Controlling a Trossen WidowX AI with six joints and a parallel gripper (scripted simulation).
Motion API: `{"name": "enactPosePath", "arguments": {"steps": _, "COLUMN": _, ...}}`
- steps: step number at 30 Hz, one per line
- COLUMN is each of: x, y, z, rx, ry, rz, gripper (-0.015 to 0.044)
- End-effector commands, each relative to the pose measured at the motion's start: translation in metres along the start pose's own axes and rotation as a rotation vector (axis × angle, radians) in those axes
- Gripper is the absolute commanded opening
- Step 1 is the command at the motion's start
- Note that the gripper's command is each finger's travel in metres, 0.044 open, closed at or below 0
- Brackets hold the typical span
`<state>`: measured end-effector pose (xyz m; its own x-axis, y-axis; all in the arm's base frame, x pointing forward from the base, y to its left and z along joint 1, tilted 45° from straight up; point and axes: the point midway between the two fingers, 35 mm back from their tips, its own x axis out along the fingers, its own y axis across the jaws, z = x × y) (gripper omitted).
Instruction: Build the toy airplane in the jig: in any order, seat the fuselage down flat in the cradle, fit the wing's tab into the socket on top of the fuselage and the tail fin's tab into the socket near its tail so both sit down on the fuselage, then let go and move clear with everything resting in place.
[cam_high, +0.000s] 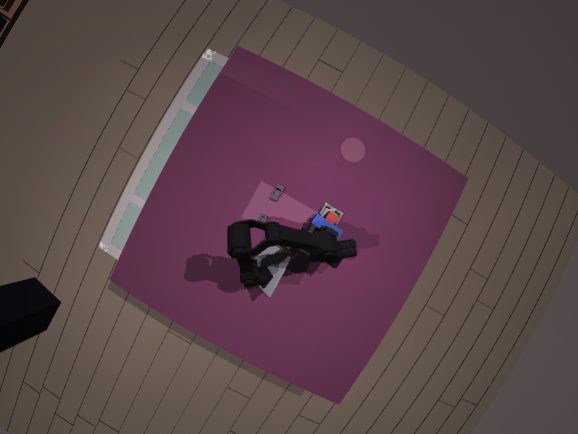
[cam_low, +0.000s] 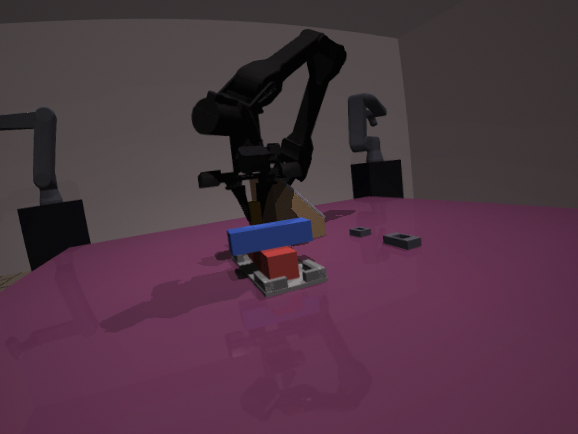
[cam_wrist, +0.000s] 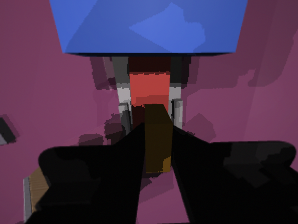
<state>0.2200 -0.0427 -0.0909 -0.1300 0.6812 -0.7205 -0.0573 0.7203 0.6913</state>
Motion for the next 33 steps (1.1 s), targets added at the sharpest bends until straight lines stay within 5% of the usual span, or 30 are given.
{"name": "enactPosePath", "arguments": {"steps": 1, "x": 0.0078, "y": 0.0013, "z": -0.0013, "rx": 0.007, "ry": 0.000, "rz": 0.008, "gripper": 0.0065}}
{"name": "enactPosePath", "arguments": {"steps": 33, "x": 0.0178, "y": 0.0012, "z": -0.0026, "rx": 0.007, "ry": 0.000, "rz": 0.009, "gripper": 0.0065}}
